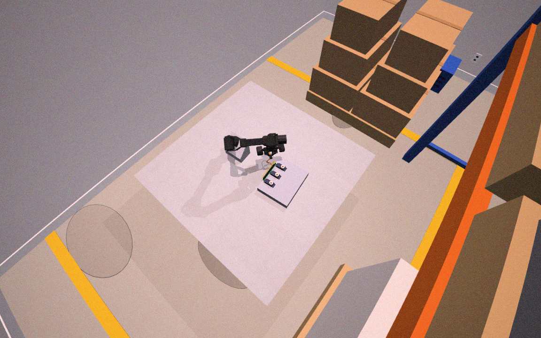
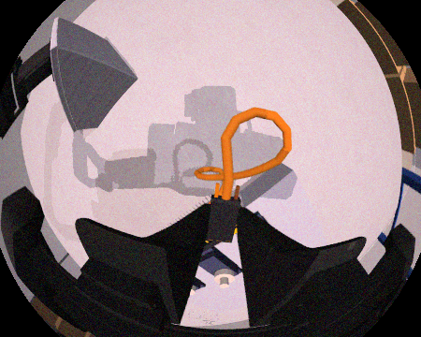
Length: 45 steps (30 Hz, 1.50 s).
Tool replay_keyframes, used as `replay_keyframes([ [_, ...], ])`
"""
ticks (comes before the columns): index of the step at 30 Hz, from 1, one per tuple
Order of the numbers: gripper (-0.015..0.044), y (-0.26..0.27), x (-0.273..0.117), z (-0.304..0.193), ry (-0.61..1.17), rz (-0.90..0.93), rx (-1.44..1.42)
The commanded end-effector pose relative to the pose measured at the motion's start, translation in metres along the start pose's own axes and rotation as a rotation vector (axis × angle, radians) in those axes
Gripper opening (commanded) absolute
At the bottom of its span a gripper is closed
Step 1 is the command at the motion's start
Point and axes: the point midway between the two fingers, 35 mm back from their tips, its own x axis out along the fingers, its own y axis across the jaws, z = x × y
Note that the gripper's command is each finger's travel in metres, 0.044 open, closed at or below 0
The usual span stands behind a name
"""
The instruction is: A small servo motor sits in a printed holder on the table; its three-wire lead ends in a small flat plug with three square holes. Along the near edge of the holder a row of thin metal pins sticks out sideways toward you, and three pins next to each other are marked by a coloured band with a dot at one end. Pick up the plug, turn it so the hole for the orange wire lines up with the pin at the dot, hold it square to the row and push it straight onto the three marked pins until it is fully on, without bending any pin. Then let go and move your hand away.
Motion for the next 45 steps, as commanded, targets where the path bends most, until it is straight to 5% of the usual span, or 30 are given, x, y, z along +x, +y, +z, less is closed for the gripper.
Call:
replay_keyframes([
  [1,0.0000,0.007,0.000,0.002,-0.002,-0.004,-0.133],
  [18,0.0000,0.034,0.004,0.014,-0.002,-0.003,-0.722],
  [29,0.0000,0.038,0.044,0.015,-0.001,-0.002,-0.805],
  [45,0.0000,0.013,0.042,-0.006,0.000,-0.002,-0.806],
])
